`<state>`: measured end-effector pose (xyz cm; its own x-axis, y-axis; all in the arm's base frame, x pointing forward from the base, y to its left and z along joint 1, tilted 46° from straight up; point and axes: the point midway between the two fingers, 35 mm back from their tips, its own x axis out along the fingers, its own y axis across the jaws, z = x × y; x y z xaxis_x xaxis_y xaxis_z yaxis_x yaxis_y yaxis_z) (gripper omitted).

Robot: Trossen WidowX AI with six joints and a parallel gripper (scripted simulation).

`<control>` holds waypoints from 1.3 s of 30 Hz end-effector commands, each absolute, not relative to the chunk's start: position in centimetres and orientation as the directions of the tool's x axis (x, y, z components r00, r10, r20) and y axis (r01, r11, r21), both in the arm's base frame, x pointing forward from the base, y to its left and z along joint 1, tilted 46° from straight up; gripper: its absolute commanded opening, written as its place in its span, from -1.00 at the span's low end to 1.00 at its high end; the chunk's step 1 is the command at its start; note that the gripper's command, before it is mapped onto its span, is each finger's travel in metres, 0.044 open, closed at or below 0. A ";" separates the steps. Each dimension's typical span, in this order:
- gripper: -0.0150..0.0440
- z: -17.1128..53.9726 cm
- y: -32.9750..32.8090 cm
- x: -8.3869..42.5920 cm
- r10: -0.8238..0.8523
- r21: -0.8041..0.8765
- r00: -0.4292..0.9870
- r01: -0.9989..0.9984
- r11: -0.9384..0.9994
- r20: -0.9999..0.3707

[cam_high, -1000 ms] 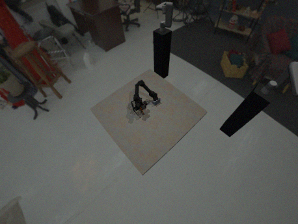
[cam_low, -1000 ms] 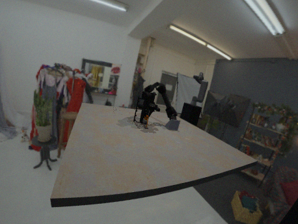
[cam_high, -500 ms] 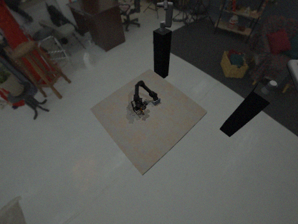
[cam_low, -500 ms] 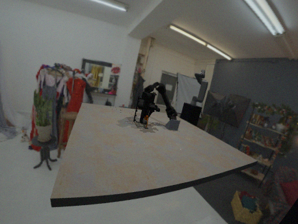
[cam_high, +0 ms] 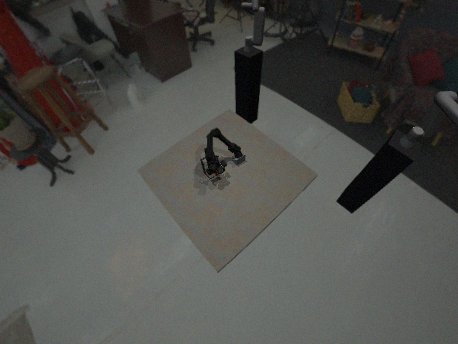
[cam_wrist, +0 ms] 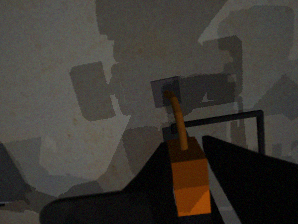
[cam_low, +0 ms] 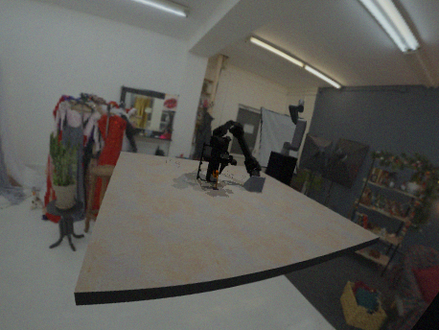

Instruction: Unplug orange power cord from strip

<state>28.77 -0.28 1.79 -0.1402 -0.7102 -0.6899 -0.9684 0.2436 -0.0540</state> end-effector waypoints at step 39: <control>0.05 1.1 2.0 29.1 -0.699 -0.050 -0.129 -0.972 0.229 -0.704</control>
<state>29.07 2.10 0.80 -0.1317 -0.6967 -0.7052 -0.9706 0.2352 -0.0511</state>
